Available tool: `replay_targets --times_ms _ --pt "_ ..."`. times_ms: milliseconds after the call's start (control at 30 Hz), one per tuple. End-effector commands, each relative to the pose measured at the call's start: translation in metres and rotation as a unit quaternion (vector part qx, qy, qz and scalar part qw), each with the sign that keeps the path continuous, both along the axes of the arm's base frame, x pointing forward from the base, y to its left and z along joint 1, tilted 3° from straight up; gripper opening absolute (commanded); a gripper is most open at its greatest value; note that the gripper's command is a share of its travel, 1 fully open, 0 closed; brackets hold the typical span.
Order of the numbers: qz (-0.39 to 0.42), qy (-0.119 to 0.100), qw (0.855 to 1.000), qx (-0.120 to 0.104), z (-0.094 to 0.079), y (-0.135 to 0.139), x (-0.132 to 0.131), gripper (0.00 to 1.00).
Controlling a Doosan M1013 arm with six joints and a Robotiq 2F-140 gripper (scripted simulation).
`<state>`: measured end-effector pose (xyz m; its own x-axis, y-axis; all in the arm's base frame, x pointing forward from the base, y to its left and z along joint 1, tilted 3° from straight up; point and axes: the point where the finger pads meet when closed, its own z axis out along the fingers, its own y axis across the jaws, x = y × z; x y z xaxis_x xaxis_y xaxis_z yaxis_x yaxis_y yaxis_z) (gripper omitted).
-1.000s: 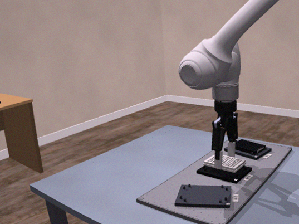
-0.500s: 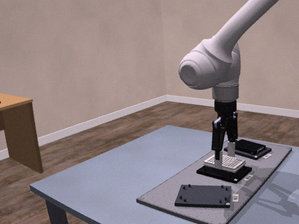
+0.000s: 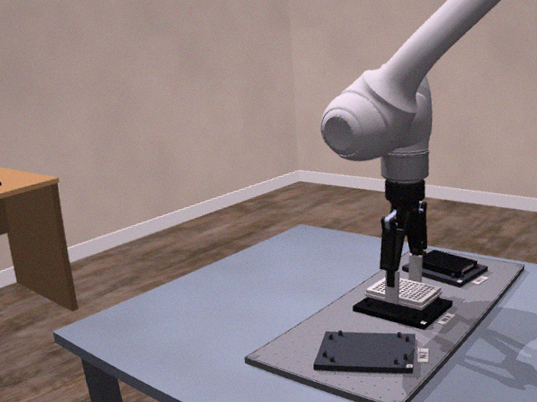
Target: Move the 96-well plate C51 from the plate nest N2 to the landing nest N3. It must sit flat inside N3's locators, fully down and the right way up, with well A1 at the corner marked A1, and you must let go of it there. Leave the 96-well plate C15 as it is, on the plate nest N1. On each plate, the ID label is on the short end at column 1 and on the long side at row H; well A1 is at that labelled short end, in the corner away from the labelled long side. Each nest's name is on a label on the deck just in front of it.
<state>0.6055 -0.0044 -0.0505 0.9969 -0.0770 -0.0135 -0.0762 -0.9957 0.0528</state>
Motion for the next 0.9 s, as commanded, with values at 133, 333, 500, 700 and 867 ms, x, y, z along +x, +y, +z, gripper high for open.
replay_targets --times_ms 133,333,500,700,867 --pt "0.000 0.000 1.000 0.000 -0.0005 0.0000 0.0000 0.00" --pt "0.000 0.000 1.000 0.000 -0.0015 0.0000 0.0000 0.00" --pt "0.000 0.000 1.000 0.000 -0.0030 -0.0001 0.0000 0.00" --pt "0.000 0.000 1.000 0.000 -0.0044 -0.0002 -0.0001 0.00" --pt "0.000 0.000 1.000 0.000 -0.0048 -0.0002 -0.0001 0.00"
